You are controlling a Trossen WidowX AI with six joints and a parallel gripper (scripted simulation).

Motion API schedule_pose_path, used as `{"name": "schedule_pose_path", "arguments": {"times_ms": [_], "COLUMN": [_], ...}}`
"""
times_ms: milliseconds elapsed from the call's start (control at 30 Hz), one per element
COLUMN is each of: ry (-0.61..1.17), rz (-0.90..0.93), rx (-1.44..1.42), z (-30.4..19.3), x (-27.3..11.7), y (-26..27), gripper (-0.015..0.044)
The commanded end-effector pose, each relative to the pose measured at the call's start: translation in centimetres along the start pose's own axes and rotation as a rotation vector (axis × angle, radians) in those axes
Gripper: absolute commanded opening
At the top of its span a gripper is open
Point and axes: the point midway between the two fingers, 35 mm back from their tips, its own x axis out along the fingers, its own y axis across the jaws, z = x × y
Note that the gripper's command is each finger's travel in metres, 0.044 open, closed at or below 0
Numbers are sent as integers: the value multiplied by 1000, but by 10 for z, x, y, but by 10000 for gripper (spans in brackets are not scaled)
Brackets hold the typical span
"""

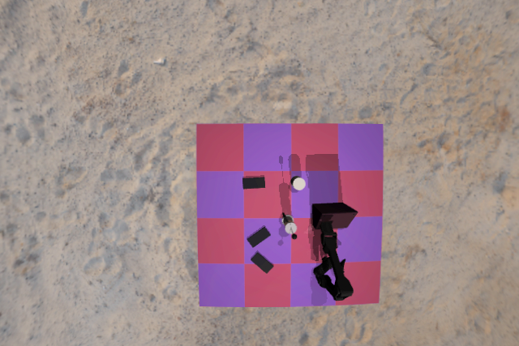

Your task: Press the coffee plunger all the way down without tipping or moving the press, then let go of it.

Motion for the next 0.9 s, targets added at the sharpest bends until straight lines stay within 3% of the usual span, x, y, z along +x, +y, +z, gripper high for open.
{"name": "schedule_pose_path", "arguments": {"times_ms": [0, 433, 867], "ry": [-122, -643, -1145], "rz": [42, 113, -77], "rx": [8, -15, -68], "z": [21, 53, 2], "x": [-30, -165, -279], "y": [-7, -69, -148], "gripper": [440, 440, 440]}}
